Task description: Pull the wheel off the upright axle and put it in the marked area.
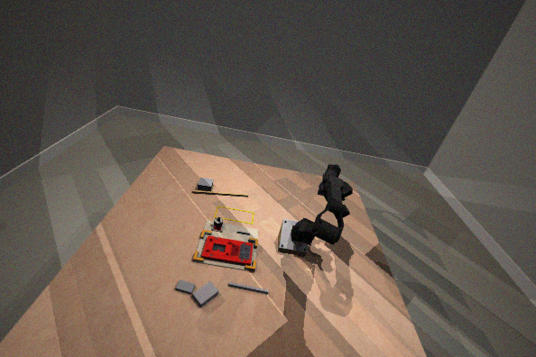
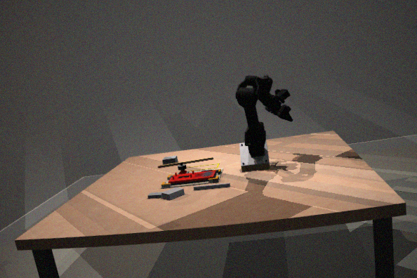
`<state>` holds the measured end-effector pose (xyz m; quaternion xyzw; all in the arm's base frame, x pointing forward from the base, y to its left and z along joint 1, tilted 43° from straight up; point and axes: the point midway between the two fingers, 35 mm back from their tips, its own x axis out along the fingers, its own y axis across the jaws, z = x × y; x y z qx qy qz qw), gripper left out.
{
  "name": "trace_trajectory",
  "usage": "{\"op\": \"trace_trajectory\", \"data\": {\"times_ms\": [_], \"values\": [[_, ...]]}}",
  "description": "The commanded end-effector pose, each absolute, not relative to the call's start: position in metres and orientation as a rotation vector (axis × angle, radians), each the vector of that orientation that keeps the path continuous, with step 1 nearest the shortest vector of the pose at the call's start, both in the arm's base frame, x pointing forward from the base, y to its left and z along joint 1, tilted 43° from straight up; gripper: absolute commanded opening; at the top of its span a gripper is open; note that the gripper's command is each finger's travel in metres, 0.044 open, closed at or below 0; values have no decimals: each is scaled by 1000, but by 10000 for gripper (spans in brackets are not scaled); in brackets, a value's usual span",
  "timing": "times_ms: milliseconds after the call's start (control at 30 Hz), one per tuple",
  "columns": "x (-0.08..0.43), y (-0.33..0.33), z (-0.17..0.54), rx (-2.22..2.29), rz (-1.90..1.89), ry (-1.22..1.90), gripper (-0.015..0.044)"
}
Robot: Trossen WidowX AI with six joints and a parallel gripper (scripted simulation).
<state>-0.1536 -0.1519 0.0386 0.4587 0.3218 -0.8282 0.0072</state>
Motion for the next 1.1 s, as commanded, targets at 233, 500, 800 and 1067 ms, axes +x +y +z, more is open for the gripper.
{"op": "trace_trajectory", "data": {"times_ms": [233, 500, 800, 1067], "values": [[-78, -221, 28, 1381, -1960, 1280, 300], [-10, -245, 24, 1277, -1545, 1419, 300], [58, -247, 21, 1157, -1191, 1508, 300], [113, -240, 18, 1084, -917, 1562, 300]]}}
